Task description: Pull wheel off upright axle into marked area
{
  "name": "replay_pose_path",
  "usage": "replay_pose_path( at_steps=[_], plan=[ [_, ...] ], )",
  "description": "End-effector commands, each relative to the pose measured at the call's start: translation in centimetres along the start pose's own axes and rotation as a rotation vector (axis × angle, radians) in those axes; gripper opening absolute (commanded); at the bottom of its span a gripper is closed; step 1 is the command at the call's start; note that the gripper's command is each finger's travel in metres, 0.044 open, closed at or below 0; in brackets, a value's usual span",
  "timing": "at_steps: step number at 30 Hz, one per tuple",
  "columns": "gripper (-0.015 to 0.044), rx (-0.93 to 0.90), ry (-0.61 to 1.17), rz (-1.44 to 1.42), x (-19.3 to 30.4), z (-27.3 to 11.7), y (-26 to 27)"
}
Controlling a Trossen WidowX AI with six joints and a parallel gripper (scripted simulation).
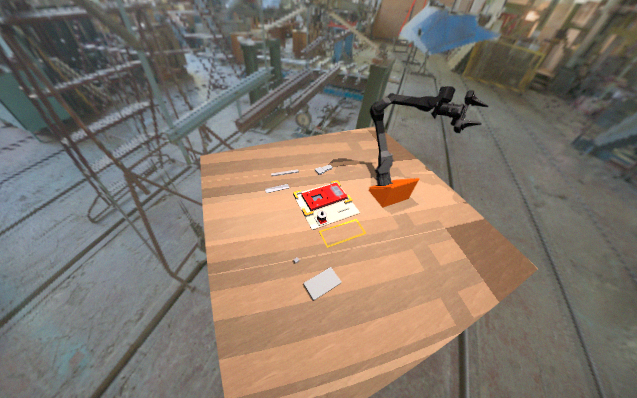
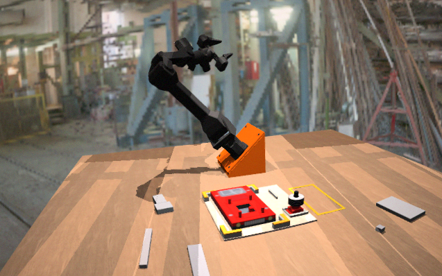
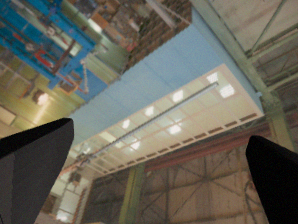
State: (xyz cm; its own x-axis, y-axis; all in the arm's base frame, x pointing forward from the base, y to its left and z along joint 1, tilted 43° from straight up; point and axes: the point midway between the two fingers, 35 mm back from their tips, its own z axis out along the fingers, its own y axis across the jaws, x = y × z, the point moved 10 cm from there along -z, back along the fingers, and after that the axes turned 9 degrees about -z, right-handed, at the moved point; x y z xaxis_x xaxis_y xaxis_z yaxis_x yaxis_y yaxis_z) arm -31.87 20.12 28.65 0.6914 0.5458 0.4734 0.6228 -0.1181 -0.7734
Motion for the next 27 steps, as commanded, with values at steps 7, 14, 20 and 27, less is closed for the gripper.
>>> replay_pose_path(
  at_steps=[7,14,20,27],
  plan=[
    [0.0300,-0.124,0.107,0.247,4.2,3.3,2.2],
    [0.0300,-0.291,0.324,0.715,11.7,7.6,7.3],
    [0.0300,-0.390,0.601,1.116,18.1,9.6,12.6],
    [0.0300,-0.434,0.809,1.350,23.2,9.2,17.6]
  ],
)
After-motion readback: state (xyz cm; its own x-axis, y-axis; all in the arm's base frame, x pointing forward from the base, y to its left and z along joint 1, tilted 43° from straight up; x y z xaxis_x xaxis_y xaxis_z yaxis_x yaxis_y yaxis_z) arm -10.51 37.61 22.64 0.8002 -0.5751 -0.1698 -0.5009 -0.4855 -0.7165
